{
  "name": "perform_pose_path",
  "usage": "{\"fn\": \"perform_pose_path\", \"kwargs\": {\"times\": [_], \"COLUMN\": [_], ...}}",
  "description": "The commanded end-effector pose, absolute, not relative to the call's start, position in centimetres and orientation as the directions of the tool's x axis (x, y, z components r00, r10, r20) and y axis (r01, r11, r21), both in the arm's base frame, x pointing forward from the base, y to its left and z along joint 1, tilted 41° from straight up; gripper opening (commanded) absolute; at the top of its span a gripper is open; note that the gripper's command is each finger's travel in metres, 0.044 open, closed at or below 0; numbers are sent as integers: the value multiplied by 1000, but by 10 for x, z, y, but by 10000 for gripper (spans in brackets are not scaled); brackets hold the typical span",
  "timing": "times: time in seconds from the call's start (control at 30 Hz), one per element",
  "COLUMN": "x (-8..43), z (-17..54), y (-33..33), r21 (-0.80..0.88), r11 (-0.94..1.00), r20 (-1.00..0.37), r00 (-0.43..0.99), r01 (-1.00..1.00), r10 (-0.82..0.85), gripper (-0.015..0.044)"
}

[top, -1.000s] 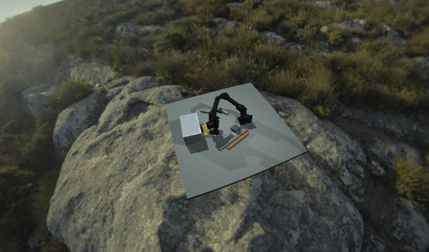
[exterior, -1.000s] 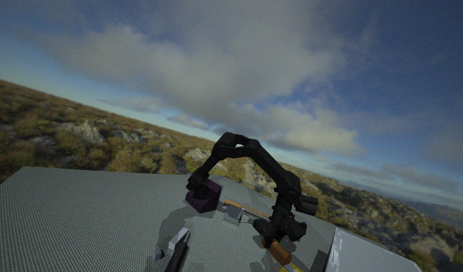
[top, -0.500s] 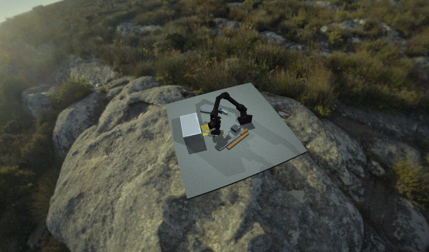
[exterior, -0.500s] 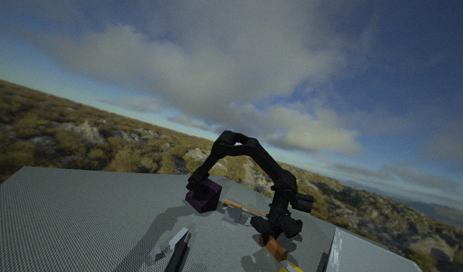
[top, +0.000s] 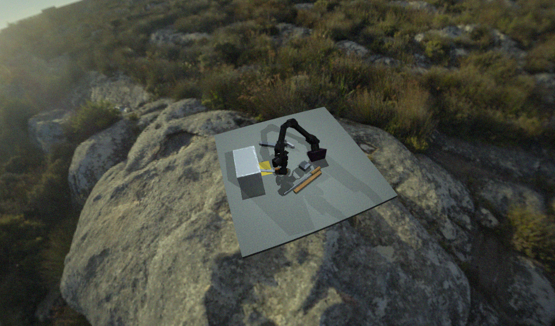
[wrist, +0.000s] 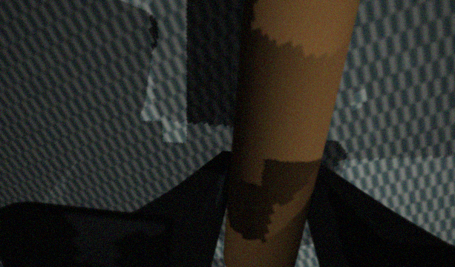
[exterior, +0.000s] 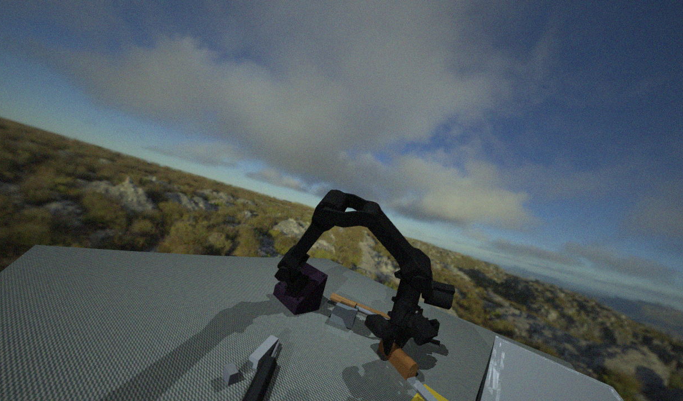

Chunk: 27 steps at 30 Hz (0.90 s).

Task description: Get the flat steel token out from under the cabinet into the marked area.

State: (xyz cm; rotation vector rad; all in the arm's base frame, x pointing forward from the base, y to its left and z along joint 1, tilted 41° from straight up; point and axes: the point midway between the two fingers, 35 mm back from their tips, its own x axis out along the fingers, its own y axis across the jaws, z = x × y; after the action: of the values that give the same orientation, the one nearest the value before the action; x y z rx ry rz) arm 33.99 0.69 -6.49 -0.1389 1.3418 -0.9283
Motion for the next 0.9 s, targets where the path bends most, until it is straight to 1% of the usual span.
{"fn": "perform_pose_path", "kwargs": {"times": [0.0, 0.87], "x": [331, 295], "z": [-68, -82], "y": [10, 30], "r21": [-583, -583], "r11": [648, 650], "r20": [-765, -766], "r00": [-63, -65], "r01": [489, 488], "r10": [-641, -639], "gripper": [0, 0]}}
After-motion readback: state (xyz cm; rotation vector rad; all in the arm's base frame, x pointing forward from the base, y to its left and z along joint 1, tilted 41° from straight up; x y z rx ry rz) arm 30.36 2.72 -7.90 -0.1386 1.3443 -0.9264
